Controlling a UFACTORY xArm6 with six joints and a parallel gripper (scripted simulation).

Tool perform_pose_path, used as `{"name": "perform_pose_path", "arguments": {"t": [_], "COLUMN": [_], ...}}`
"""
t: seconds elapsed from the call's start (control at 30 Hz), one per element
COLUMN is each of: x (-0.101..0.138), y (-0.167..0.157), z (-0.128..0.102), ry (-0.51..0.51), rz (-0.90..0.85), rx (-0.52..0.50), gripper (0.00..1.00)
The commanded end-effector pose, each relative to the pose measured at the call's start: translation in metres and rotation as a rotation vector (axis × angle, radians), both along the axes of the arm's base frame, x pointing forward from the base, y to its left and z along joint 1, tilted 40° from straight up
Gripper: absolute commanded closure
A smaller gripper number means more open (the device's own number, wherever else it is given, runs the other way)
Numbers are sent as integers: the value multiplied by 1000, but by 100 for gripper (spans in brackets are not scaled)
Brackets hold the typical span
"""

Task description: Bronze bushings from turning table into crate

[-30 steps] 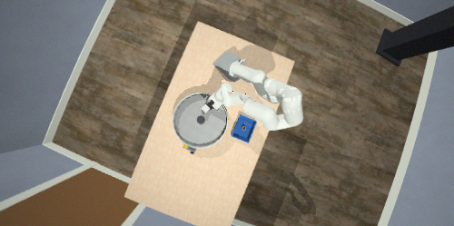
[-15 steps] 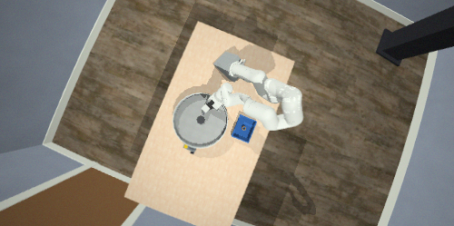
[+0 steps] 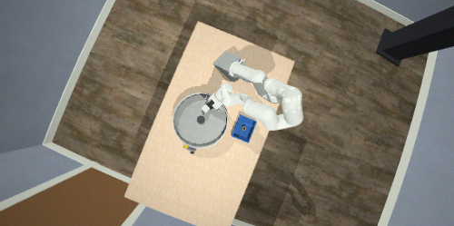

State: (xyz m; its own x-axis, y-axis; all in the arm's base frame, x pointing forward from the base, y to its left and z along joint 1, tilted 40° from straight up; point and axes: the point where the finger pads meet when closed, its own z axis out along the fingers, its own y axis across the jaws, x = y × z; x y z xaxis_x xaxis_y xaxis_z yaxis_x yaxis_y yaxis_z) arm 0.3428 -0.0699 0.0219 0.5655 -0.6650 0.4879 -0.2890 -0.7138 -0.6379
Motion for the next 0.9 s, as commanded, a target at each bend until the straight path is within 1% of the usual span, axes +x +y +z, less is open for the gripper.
{"name": "perform_pose_path", "arguments": {"t": [0.0,0.23,0.63,0.7,0.87], "x": [0,-2,-13,-13,-16], "y": [-1,-5,-34,-34,-42], "z": [0,4,43,43,53], "ry": [2,2,2,2,2], "rz": [-2,-2,-2,-2,-2], "rx": [-2,-2,-2,-2,-2], "gripper": [100,100,100,100,100]}}
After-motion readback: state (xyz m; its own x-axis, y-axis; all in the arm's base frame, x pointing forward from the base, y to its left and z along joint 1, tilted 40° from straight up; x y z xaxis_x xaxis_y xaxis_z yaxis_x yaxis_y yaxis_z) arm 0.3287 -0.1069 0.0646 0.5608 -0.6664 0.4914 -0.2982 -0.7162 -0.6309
